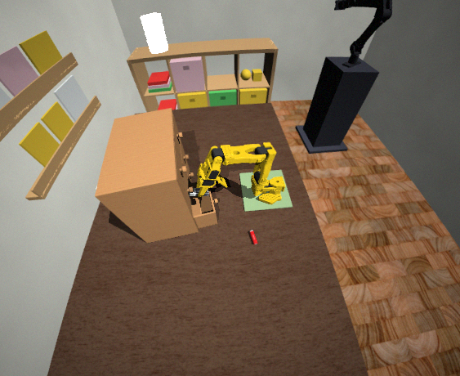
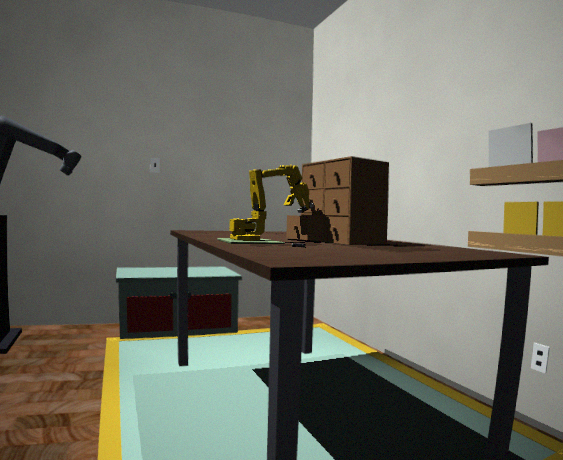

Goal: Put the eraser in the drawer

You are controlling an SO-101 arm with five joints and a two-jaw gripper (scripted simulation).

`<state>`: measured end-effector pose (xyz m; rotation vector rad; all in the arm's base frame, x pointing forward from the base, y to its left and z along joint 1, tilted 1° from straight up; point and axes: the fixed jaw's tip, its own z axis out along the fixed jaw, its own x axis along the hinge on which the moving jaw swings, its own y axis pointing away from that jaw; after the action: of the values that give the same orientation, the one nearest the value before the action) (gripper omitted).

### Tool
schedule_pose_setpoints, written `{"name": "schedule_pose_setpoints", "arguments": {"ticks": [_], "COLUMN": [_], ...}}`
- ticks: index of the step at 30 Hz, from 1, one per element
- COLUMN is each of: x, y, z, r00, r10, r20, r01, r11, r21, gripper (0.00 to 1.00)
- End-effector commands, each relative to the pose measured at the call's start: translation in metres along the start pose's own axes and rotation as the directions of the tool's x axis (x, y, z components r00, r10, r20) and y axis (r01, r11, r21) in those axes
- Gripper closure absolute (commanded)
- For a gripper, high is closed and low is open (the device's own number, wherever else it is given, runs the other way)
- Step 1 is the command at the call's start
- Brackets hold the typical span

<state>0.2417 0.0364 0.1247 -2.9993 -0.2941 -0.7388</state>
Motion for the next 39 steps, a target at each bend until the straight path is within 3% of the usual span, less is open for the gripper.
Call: {"name": "schedule_pose_setpoints", "arguments": {"ticks": [1,14,21,31,36,39], "x": [0.01,0.01,-0.003,-0.003,-0.015,-0.015], "y": [-0.004,-0.004,-0.003,-0.003,-0.002,-0.002], "z": [-0.008,-0.008,0.015,0.015,0.03,0.03], "r00": [0.998,0.998,0.998,0.998,0.999,0.999], "r10": [-0.014,-0.014,-0.008,-0.008,-0.004,-0.004], "r20": [-0.055,-0.055,-0.054,-0.054,-0.054,-0.054], "r01": [0.014,0.014,0.009,0.009,0.005,0.005], "r11": [1.0,1.0,1.0,1.0,1.0,1.0], "r21": [0.009,0.009,0.006,0.006,0.004,0.004], "gripper": [1.0,1.0,1.0,1.0,1.0,1.0]}}
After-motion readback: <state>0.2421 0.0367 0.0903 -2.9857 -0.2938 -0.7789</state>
